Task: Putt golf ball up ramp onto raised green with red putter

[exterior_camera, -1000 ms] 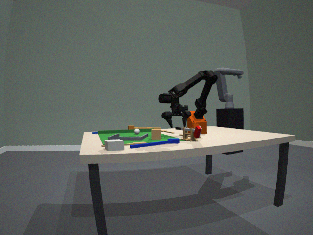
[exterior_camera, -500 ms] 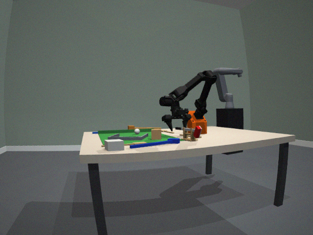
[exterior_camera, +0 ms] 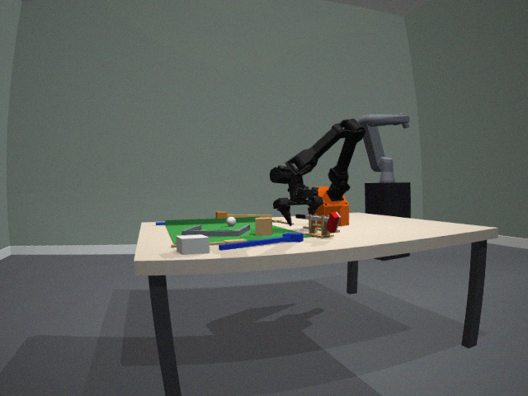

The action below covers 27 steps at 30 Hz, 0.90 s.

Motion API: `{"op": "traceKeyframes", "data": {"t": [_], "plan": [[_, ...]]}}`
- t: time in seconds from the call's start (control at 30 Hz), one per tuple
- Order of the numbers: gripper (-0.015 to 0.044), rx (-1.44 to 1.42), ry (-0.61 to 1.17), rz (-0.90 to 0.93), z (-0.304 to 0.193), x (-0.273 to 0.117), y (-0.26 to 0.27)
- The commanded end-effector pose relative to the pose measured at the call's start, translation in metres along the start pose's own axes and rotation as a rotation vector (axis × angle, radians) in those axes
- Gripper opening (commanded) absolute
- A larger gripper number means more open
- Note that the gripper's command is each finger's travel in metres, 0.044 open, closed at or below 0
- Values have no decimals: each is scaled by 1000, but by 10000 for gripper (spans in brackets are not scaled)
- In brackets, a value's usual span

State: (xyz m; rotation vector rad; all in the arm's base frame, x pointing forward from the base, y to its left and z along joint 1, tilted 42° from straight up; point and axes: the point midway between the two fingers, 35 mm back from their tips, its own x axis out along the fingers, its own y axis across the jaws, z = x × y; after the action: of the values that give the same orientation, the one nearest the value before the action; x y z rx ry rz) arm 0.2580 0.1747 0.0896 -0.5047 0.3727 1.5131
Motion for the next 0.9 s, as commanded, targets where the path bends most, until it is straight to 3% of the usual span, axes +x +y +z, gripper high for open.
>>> {"op": "traceKeyframes", "data": {"t": [0.0, 0.43, 0.67, 0.87], "plan": [[387, 0, 0, 0, 0, 0, 0], [46, 0, 0, 0, 0, 0, 0], [0, 0, 0, 0, 0, 0, 0], [0, -1, 8, 1, 2, -14, -3]]}}
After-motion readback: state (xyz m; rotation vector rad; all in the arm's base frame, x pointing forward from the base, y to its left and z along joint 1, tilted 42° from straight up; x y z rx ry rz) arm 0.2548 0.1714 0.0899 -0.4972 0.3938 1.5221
